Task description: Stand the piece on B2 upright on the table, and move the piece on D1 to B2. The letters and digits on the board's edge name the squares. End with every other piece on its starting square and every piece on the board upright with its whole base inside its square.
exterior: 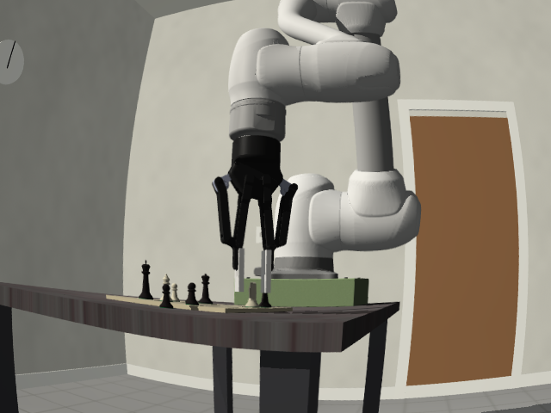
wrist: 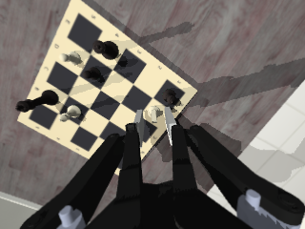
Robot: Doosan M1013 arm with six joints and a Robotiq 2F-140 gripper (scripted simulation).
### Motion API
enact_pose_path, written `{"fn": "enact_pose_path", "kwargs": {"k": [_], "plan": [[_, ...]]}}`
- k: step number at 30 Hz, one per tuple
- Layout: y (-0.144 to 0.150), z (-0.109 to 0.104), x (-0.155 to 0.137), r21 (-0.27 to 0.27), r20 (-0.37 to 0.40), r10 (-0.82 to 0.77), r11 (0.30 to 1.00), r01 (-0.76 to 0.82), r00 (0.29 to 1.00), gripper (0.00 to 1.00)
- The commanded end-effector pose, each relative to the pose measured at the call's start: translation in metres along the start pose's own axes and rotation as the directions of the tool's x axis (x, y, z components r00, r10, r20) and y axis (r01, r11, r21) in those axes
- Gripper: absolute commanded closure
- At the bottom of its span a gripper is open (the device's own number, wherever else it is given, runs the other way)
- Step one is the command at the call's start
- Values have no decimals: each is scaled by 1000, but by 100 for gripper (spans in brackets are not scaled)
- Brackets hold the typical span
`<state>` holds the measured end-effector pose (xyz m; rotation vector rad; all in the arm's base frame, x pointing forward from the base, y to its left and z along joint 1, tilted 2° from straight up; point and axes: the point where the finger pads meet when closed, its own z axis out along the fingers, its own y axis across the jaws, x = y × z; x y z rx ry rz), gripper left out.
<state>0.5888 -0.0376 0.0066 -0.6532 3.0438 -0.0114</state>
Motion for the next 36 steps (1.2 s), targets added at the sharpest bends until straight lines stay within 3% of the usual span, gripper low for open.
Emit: {"fn": "enact_pose_path", "kwargs": {"k": [1, 36], "plan": [[0, 5, 0, 0, 0, 0, 1000, 0, 1000, 78], [0, 10, 0, 0, 0, 0, 1000, 0, 1000, 78]]}}
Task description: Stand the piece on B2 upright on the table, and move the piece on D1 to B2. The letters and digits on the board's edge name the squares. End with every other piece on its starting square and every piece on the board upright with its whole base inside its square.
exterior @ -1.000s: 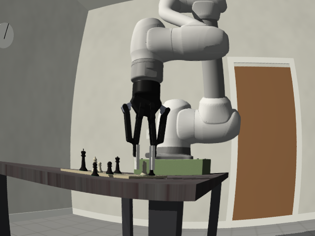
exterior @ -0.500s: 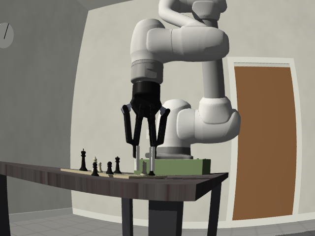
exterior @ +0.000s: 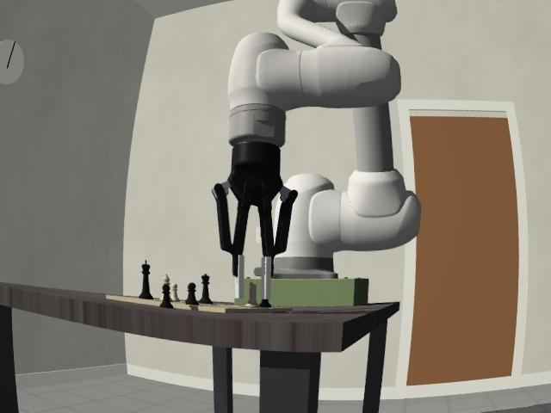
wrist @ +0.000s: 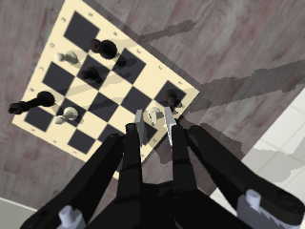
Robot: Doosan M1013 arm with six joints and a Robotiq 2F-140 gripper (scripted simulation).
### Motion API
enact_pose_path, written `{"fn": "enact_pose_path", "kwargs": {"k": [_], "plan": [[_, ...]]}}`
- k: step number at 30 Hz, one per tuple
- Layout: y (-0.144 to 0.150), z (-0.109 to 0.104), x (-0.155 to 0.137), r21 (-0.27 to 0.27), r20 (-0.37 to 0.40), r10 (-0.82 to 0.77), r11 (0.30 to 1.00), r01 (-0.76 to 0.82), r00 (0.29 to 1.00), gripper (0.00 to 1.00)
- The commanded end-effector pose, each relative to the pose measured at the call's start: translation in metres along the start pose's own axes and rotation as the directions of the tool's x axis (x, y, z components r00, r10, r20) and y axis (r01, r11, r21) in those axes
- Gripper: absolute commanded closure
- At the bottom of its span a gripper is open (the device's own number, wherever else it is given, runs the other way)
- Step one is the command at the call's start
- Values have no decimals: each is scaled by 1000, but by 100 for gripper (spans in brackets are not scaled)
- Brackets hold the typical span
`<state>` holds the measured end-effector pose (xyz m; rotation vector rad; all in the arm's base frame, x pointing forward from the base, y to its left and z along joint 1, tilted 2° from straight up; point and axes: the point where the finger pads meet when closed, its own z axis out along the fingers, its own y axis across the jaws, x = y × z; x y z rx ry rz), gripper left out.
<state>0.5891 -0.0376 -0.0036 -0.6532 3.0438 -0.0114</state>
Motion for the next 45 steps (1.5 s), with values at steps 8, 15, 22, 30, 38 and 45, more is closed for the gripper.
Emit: {"fn": "enact_pose_path", "kwargs": {"k": [8, 15, 22, 30, 38, 45], "plan": [[0, 0, 0, 0, 0, 0, 1000, 0, 1000, 78], [0, 0, 0, 0, 0, 0, 1000, 0, 1000, 100], [0, 0, 0, 0, 0, 0, 1000, 0, 1000, 100], [0, 0, 0, 0, 0, 0, 1000, 0, 1000, 100], [0, 0, 0, 0, 0, 0, 1000, 0, 1000, 100], [0, 0, 0, 0, 0, 0, 1000, 0, 1000, 100]]}}
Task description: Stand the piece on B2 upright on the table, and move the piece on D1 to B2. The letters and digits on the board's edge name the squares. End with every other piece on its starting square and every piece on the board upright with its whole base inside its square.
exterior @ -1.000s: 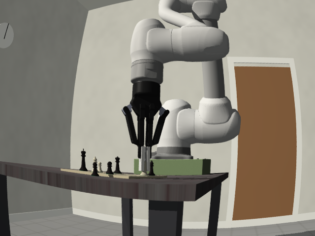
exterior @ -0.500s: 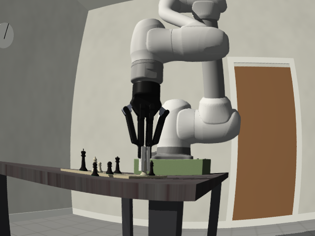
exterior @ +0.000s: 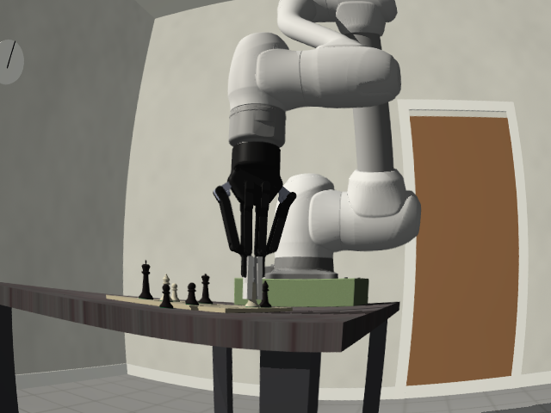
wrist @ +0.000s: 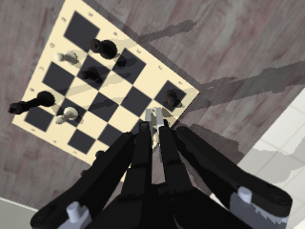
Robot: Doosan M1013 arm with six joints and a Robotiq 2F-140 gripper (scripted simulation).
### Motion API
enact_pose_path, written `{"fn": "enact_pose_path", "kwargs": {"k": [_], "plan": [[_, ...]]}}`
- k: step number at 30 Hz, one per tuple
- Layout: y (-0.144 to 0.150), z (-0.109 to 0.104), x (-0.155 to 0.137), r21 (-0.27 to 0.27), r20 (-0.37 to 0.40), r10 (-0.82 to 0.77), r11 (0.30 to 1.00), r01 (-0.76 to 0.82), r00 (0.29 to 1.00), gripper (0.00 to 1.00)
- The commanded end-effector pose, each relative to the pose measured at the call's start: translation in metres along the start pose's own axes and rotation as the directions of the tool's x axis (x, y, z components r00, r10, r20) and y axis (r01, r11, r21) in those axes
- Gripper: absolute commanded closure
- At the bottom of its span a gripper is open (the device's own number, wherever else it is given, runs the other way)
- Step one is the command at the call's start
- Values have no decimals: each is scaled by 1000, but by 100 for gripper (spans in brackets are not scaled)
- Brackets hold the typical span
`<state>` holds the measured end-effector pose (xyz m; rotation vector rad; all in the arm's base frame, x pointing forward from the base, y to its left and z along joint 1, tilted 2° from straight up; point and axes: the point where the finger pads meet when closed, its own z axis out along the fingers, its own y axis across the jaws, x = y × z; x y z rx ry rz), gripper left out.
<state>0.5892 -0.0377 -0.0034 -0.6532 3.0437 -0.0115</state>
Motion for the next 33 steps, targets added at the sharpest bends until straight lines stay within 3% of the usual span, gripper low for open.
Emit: {"fn": "enact_pose_path", "kwargs": {"k": [1, 9, 17, 21, 33], "plan": [[0, 0, 0, 0, 0, 0, 1000, 0, 1000, 100], [0, -19, 0, 0, 0, 0, 1000, 0, 1000, 100], [0, -77, 0, 0, 0, 0, 1000, 0, 1000, 100], [0, -96, 0, 0, 0, 0, 1000, 0, 1000, 100], [0, -100, 0, 0, 0, 0, 1000, 0, 1000, 100]]}}
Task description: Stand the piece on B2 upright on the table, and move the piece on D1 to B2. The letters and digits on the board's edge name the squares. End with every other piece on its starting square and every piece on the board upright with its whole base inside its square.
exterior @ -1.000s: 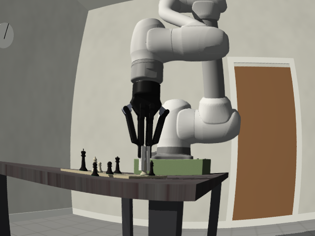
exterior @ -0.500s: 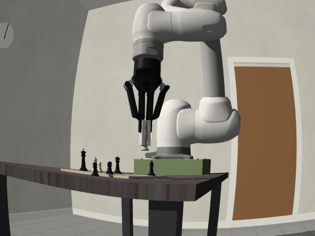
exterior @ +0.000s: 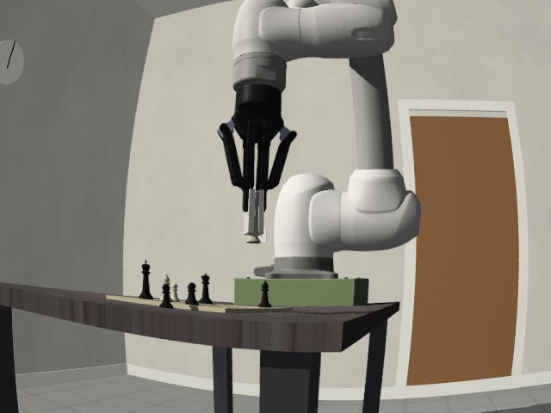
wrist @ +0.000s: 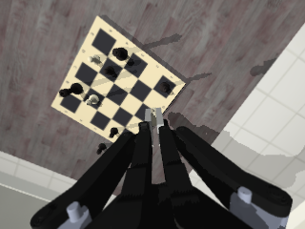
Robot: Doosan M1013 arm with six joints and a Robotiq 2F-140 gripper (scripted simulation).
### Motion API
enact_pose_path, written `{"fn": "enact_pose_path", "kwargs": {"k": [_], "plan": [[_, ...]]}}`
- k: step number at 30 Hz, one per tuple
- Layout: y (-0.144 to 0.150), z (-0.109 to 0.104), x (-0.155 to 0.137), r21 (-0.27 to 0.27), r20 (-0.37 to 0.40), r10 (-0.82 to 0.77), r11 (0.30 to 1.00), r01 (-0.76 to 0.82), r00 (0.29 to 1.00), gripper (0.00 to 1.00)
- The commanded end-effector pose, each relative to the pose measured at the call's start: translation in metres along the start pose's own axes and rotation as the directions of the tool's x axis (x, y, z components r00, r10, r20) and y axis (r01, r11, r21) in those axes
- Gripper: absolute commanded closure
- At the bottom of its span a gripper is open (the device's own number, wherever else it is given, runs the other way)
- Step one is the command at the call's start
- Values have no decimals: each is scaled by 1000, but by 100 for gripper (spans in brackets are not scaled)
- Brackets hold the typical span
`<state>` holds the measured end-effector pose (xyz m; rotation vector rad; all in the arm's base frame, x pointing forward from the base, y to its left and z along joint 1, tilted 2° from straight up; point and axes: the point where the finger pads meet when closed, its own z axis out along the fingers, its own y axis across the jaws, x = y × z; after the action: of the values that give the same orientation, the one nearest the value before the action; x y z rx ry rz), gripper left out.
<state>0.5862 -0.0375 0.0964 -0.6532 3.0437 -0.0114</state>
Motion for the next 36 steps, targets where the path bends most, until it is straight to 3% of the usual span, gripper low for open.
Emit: {"fn": "enact_pose_path", "kwargs": {"k": [1, 8, 27, 36], "plan": [[-1, 0, 0, 0, 0, -1, 1000, 1, 1000, 100], [-76, -1, -35, 0, 0, -61, 998, 61, 998, 100], [-77, 2, -35, 0, 0, -62, 998, 62, 998, 100], [-77, 30, -35, 0, 0, -62, 998, 62, 998, 100]]}}
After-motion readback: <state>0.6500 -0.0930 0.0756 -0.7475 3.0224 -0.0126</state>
